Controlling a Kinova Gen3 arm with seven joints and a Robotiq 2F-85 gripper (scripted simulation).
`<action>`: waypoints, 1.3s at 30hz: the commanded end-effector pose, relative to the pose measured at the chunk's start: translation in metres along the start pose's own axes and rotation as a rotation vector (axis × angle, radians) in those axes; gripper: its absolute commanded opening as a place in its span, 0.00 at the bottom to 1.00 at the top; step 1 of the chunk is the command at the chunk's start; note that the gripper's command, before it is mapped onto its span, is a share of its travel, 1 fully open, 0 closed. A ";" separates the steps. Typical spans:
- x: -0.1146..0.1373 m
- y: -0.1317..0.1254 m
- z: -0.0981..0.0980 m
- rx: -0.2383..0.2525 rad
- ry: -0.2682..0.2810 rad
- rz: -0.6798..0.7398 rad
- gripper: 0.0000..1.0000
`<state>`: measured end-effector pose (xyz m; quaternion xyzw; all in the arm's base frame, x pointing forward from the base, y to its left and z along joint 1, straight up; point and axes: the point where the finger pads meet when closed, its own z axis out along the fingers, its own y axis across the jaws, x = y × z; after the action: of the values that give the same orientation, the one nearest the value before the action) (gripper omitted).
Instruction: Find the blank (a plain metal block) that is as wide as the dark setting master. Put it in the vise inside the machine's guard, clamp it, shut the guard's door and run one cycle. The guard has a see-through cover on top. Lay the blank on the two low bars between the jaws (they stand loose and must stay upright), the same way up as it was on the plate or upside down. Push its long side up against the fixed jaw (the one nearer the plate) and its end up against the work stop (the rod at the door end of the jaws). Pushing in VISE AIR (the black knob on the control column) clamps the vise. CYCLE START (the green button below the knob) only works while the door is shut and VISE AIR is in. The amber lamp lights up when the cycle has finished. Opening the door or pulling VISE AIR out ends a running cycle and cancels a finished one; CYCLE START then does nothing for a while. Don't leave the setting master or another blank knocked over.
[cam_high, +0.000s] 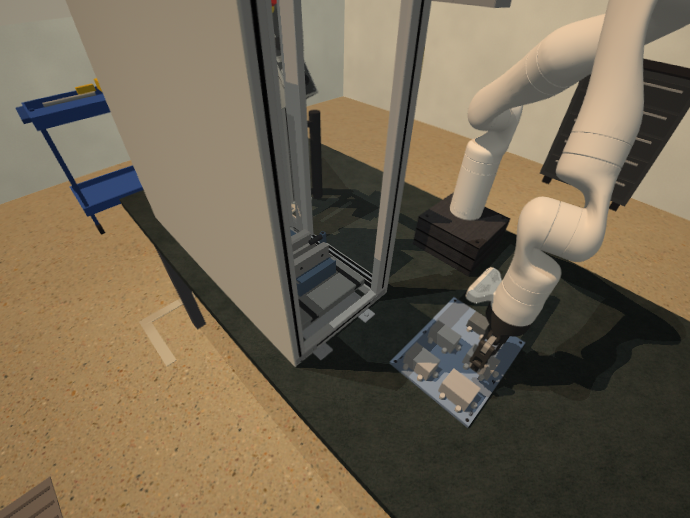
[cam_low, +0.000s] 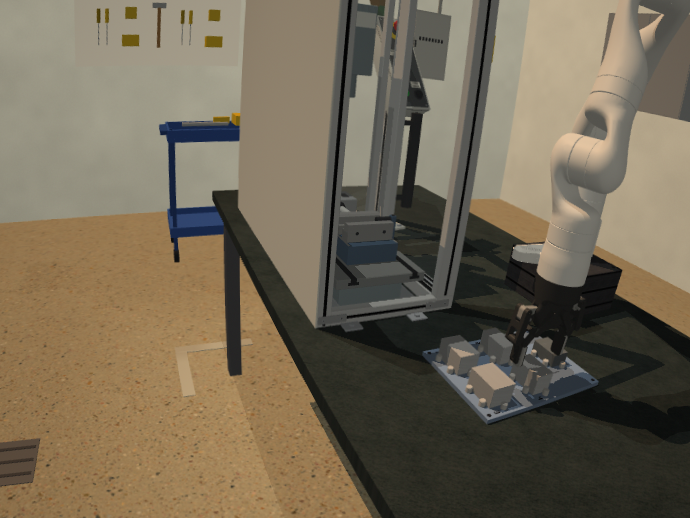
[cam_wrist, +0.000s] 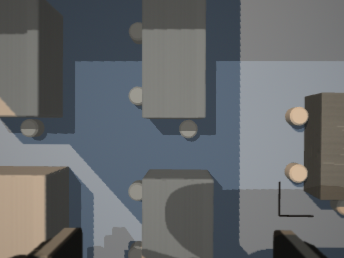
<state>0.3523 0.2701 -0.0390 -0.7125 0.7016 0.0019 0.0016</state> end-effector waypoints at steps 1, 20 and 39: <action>0.000 -0.001 0.003 0.001 -0.001 0.000 1.00; 0.000 -0.001 0.008 0.001 -0.001 0.000 1.00; 0.000 -0.001 0.013 0.001 -0.001 0.000 1.00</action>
<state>0.3523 0.2702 -0.0519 -0.7125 0.7016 0.0019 0.0015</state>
